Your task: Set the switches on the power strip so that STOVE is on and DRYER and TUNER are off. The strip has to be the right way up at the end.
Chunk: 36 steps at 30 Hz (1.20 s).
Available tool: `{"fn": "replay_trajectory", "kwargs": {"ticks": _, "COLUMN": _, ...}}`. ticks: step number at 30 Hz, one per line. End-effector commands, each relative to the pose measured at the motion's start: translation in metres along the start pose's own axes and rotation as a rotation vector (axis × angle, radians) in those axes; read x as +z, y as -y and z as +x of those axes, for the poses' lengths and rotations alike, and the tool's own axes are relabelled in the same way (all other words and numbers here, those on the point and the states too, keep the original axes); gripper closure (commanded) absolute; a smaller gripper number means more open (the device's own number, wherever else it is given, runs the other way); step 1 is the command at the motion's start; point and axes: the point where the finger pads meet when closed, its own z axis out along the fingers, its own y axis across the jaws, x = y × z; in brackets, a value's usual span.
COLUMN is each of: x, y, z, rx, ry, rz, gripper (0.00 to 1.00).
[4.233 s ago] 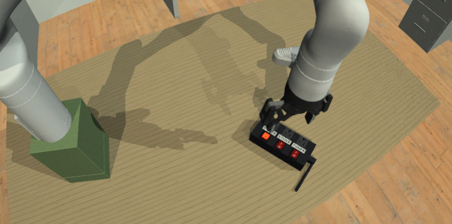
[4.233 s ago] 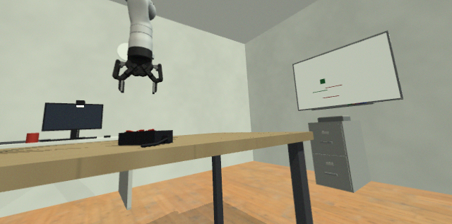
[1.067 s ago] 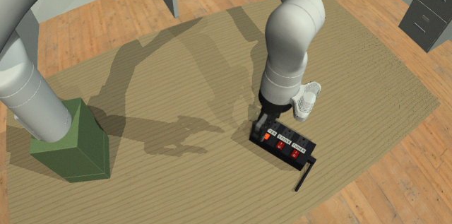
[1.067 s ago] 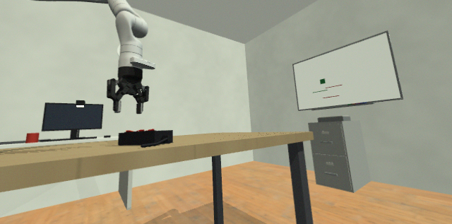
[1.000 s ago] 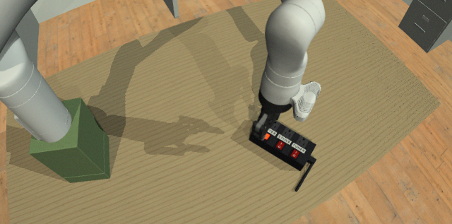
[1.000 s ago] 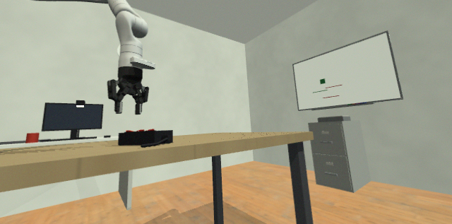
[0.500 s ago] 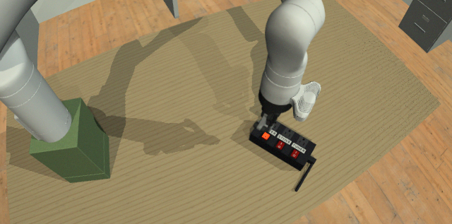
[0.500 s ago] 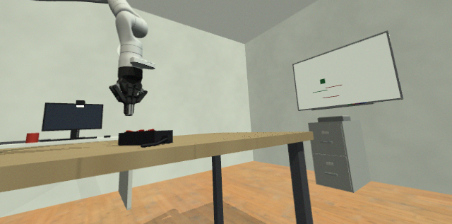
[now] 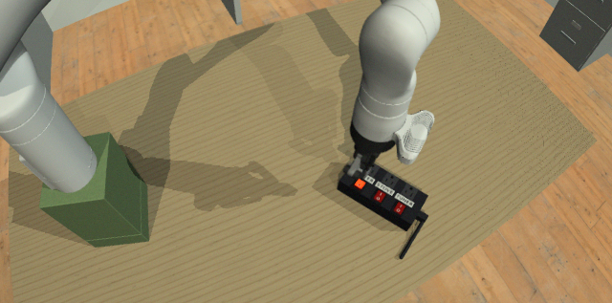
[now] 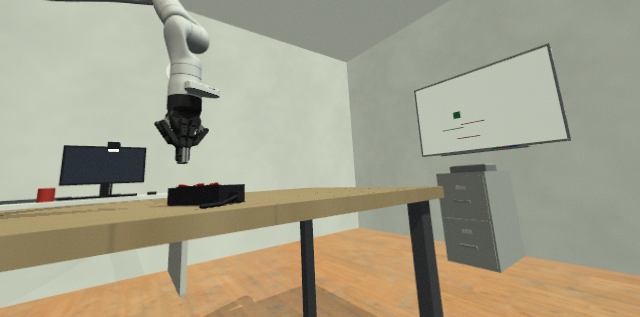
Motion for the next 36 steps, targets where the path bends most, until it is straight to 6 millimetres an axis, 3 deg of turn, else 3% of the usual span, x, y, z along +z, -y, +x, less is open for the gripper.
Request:
{"fn": "replay_trajectory", "kwargs": {"ticks": 1, "x": -0.001, "y": 0.001, "z": 0.001, "rx": 0.0, "ry": -0.001, "rz": 0.001, "gripper": 1.0}}
{"fn": "replay_trajectory", "kwargs": {"ticks": 23, "x": 0.011, "y": 0.001, "z": 0.001, "rx": 0.0, "ry": -0.001, "rz": 0.001, "gripper": 1.0}}
{"fn": "replay_trajectory", "kwargs": {"ticks": 36, "x": 0.028, "y": 0.001, "z": 0.001, "rx": 0.0, "ry": -0.001, "rz": 0.001, "gripper": 1.0}}
